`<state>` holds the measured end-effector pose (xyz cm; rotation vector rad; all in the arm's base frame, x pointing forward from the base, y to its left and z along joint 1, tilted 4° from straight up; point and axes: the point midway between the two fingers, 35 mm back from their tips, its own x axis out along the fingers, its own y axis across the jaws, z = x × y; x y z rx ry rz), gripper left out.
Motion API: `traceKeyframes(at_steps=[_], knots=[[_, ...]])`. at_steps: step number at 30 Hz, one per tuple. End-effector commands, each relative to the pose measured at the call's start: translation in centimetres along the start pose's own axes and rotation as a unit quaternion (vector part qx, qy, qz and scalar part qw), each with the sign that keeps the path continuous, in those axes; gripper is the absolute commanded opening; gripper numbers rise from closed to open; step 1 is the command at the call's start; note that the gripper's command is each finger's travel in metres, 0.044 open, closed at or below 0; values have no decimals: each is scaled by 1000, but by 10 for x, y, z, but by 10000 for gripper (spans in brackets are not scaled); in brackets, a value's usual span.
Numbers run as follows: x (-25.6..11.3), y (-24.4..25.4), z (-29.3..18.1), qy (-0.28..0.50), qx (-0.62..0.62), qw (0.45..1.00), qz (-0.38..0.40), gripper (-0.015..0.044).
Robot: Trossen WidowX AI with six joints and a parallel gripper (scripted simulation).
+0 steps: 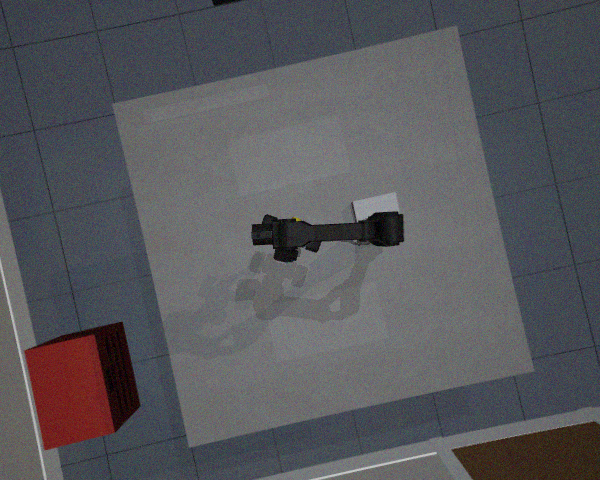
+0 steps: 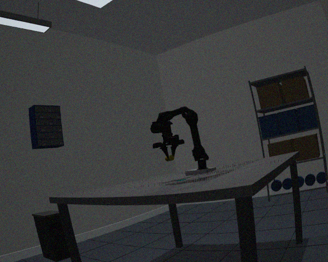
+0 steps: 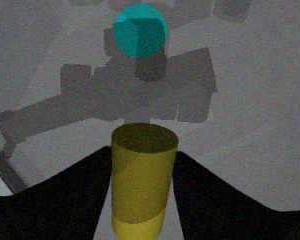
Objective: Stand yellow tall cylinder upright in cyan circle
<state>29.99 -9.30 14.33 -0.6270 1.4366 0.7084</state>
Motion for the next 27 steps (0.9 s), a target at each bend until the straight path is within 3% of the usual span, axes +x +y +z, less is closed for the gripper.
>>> traceKeyframes(at_steps=[1, 27], knots=[[-3, 0, 12, -3, 19, 1000, 0, 105], [-5, 9, 75, -11, 120, 993, 3, 105]])
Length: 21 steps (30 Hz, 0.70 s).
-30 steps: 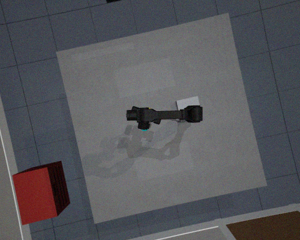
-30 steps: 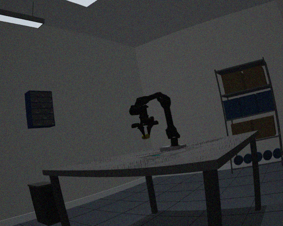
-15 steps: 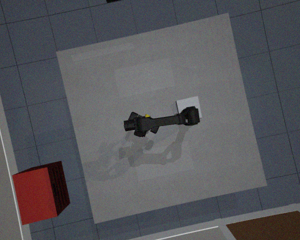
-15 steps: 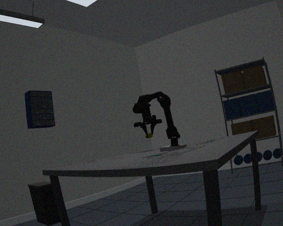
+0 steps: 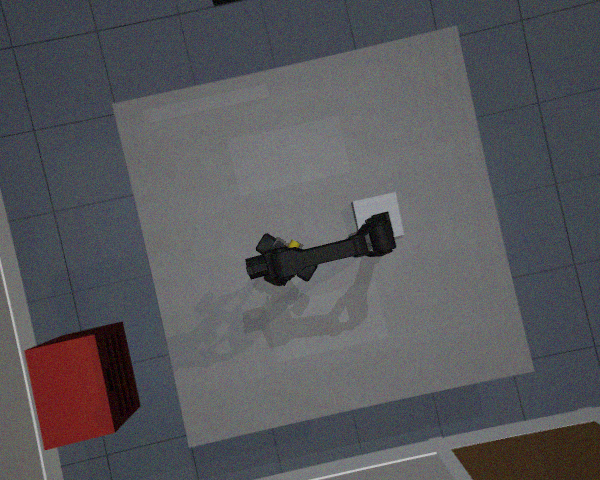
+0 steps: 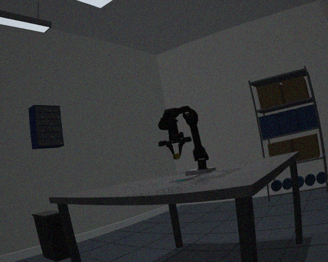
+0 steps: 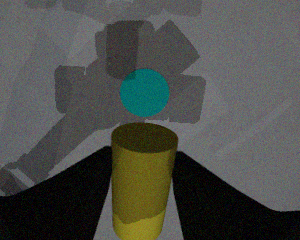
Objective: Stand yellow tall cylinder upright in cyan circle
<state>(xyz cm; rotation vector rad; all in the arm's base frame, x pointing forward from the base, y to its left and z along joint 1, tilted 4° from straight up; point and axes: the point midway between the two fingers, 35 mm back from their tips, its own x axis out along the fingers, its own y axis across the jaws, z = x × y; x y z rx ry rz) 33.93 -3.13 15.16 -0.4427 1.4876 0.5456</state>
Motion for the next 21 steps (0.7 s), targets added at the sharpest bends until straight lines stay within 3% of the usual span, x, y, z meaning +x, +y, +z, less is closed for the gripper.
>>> traceKeyframes(at_steps=[1, 21], knots=[[0, -2, 3, -11, 10, 1000, -1, 105], [16, -17, 16, -84, 47, 995, -6, 105]])
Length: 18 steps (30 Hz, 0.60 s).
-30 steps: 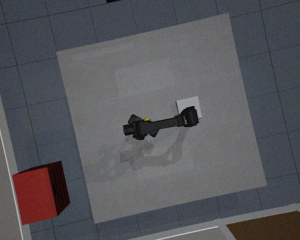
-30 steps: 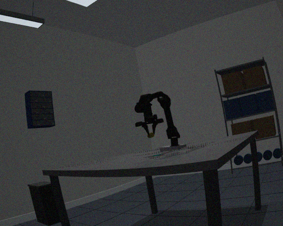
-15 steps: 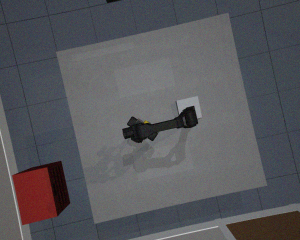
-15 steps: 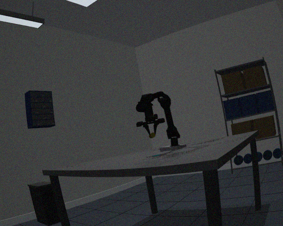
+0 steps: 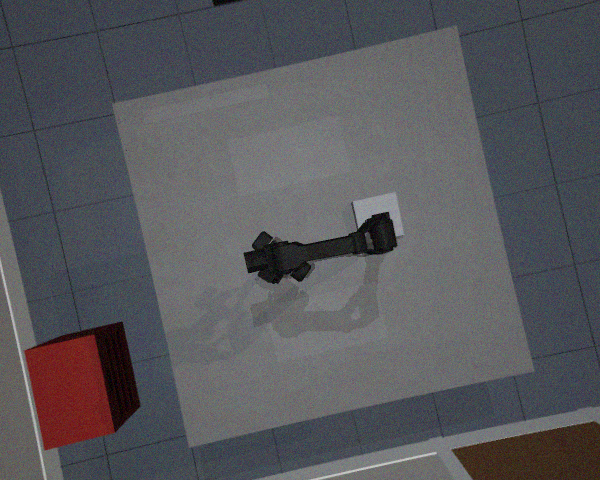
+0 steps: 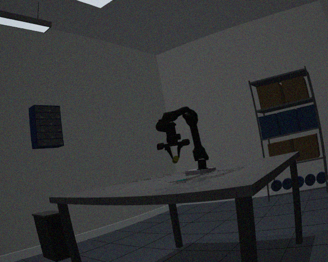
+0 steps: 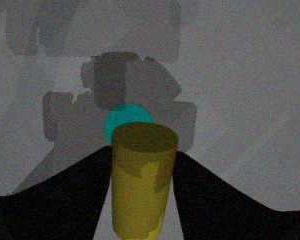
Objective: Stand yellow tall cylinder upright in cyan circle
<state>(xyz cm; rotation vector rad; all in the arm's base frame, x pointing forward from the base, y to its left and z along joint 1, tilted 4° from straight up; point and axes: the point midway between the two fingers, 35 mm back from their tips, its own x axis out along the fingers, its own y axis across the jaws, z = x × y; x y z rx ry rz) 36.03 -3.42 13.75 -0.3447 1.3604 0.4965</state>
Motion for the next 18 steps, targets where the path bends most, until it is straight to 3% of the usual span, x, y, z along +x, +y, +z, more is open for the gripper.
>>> traceKeyframes(at_steps=[1, 18], knots=[[3, -2, 2, -14, 9, 1000, 1, 105], [14, -13, 10, -76, 36, 996, -2, 105]])
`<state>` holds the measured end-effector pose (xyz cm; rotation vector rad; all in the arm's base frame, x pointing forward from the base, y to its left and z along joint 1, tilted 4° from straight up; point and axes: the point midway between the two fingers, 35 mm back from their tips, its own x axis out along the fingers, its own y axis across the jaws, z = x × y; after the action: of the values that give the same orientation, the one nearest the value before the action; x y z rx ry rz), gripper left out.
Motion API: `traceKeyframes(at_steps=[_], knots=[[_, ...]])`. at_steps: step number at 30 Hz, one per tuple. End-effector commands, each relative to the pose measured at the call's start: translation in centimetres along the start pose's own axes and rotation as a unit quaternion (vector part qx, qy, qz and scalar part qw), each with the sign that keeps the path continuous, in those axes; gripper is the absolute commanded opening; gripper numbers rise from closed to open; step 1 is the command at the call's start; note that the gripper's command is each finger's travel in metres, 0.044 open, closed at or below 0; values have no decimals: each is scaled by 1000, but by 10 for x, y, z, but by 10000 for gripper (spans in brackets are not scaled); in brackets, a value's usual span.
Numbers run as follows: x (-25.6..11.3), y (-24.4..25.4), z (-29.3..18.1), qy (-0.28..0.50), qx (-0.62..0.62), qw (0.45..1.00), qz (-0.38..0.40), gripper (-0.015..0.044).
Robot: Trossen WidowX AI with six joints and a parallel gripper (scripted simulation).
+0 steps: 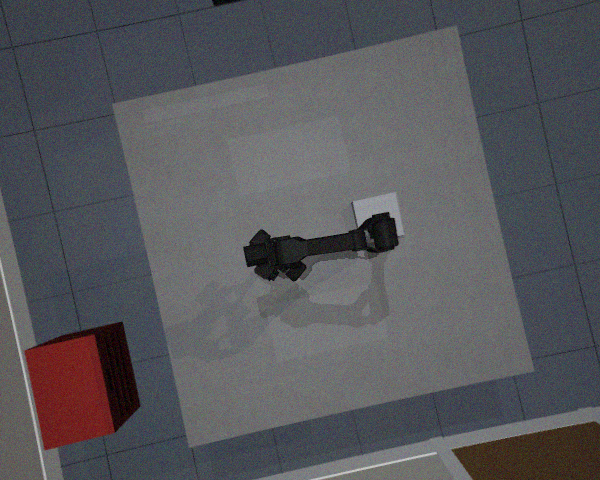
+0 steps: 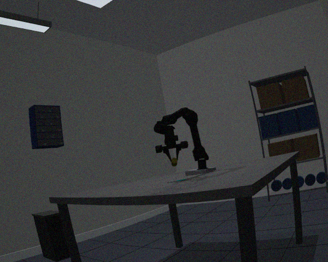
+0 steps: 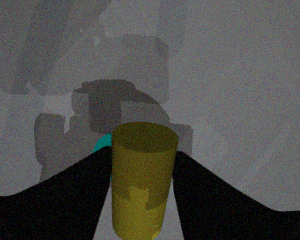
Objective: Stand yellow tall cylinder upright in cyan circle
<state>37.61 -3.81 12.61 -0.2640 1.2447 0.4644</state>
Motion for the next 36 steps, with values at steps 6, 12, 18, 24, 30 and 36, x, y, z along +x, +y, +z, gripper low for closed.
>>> traceKeyframes(at_steps=[6, 12, 18, 24, 30, 36], knots=[[5, -5, 3, -32, 15, 999, 0, 105], [9, -8, 5, -54, 23, 998, 0, 105], [11, -12, 7, -75, 31, 997, 0, 105], [14, -15, 9, -96, 38, 995, -1, 105], [16, -19, 11, -117, 44, 992, -1, 105], [18, -22, 12, -137, 50, 989, -1, 105]])
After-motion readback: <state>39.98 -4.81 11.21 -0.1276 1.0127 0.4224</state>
